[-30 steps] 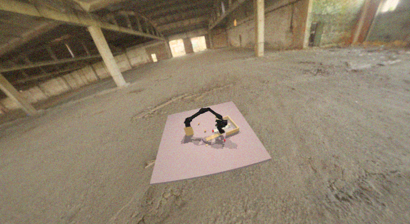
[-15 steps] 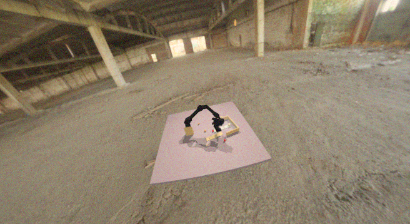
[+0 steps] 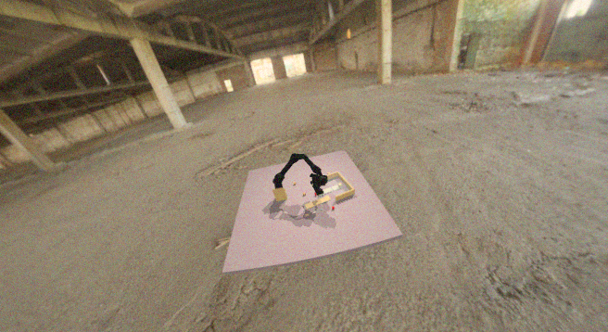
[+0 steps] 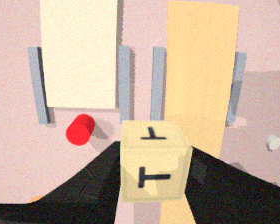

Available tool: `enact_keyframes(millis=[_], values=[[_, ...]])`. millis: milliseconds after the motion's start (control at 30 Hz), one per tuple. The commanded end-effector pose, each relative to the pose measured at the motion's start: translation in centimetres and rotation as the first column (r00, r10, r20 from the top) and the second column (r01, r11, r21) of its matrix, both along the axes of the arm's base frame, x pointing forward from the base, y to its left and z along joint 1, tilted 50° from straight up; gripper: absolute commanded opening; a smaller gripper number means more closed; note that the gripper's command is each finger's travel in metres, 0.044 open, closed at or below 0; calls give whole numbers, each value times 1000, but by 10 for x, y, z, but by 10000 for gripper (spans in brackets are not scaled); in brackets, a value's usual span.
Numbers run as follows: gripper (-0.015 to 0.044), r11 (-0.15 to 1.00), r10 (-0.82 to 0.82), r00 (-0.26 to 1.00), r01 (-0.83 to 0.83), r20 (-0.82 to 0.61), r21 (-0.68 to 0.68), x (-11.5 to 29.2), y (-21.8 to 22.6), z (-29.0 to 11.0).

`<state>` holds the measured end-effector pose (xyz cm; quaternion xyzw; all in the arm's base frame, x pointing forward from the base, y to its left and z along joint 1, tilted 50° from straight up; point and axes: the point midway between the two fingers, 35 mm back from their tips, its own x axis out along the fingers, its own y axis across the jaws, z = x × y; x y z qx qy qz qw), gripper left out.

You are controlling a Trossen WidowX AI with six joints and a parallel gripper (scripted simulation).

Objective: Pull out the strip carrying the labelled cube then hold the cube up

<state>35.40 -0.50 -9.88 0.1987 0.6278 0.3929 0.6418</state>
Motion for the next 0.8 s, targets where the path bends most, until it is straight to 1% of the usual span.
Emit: enact_keyframes(millis=[0, 500, 633, 767], values=[[0, 1000, -3, 1000, 3, 10, -5, -10, -3, 4], [0, 1000, -3, 1000, 3, 8, -4, -59, 2, 14], [0, 1000, -3, 1000, 3, 8, -5, -61, -1, 17], [0, 1000, -3, 1000, 3, 8, -6, -58, -21, 35]])
